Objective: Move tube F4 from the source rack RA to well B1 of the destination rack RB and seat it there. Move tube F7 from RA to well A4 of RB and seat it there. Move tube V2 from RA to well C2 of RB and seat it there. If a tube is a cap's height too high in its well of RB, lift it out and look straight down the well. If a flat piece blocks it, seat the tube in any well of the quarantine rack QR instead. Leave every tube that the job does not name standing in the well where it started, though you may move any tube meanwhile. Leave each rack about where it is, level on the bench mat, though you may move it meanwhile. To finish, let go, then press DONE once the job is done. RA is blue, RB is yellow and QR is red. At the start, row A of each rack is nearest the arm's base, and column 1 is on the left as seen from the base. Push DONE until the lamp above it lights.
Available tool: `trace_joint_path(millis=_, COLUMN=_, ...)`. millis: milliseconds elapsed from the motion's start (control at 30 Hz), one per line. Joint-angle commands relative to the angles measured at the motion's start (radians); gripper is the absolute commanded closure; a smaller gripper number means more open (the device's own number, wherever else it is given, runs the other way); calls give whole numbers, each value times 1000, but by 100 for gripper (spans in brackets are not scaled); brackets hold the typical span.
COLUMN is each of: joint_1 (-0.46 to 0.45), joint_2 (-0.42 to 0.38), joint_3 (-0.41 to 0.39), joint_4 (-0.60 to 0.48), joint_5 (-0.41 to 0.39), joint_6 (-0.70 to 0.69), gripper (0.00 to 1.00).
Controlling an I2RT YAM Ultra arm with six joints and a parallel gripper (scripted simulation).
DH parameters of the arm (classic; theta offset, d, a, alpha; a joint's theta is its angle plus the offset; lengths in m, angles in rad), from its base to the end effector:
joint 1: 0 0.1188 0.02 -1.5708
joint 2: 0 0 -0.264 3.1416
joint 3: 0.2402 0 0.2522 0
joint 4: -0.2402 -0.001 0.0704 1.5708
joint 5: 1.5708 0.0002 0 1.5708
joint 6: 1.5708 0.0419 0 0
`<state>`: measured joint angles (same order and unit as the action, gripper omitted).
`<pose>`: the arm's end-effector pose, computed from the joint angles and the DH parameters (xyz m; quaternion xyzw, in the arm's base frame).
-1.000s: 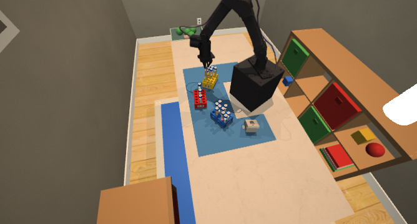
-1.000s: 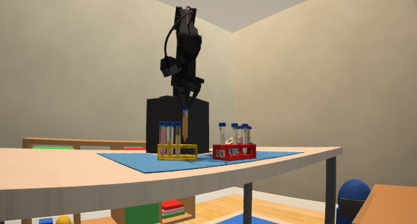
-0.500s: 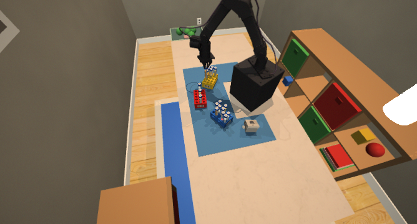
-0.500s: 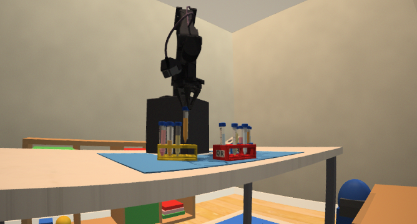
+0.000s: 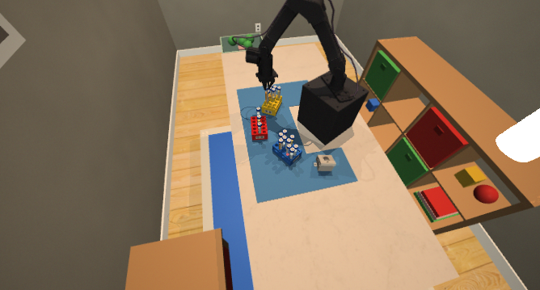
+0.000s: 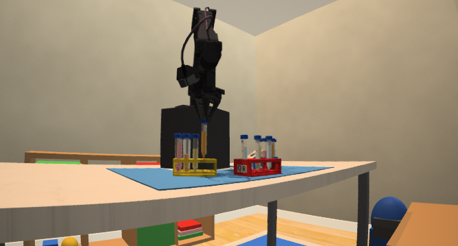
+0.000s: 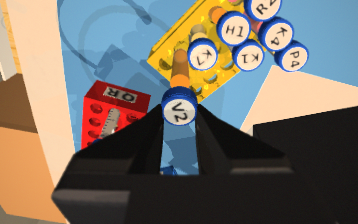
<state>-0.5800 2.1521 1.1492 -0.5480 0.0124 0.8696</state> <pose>0.2925 -0.1910 0.0529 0.6630 0.7485 -0.0047 0.0107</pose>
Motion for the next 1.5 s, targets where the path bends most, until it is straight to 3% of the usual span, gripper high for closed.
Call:
trace_joint_path(millis=0, joint_1=-5, joint_2=15, joint_3=-16, joint_4=17, joint_5=1, joint_6=-4, gripper=100)
trace_joint_path(millis=1467, joint_1=-13, joint_2=56, joint_3=-24, joint_4=78, joint_5=0, joint_6=-7, gripper=100)
